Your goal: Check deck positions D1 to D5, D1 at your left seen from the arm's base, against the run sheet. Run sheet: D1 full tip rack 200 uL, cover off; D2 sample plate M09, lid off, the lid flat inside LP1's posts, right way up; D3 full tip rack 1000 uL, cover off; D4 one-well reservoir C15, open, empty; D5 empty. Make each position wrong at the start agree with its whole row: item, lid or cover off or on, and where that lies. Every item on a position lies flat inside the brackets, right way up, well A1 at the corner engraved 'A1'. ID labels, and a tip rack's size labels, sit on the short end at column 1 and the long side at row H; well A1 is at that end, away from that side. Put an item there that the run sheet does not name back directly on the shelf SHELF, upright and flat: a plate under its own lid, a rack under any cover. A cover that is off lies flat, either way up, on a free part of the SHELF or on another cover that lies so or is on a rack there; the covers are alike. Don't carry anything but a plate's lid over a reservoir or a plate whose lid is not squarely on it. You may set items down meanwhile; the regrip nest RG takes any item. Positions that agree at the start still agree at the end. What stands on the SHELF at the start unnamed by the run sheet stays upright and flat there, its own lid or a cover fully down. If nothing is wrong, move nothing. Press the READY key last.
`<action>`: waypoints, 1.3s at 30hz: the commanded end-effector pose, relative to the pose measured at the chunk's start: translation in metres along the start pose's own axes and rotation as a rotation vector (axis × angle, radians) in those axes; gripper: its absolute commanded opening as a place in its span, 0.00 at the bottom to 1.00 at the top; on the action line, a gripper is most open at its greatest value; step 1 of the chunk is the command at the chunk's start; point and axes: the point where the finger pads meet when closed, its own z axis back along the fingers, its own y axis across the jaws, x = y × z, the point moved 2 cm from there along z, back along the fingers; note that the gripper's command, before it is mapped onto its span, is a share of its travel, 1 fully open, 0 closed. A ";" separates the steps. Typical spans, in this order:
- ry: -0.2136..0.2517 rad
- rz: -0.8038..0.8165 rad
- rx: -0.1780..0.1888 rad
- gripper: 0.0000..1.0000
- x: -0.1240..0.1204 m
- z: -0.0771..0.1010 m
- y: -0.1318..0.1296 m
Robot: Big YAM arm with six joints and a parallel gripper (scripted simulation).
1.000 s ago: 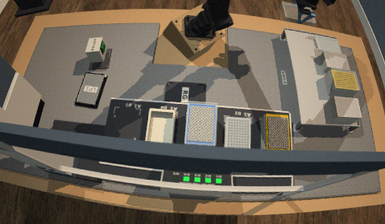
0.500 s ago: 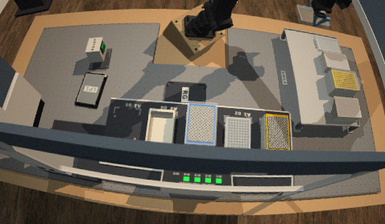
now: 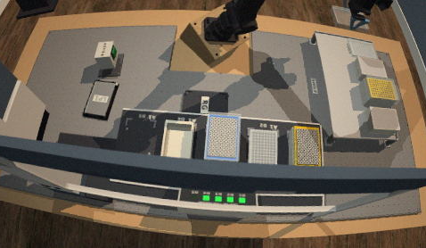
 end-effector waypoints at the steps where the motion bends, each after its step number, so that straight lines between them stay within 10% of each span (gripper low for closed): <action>1: -0.080 -0.018 0.036 0.00 0.020 0.030 -0.001; 39: -0.079 -0.017 0.037 0.00 0.019 0.030 0.001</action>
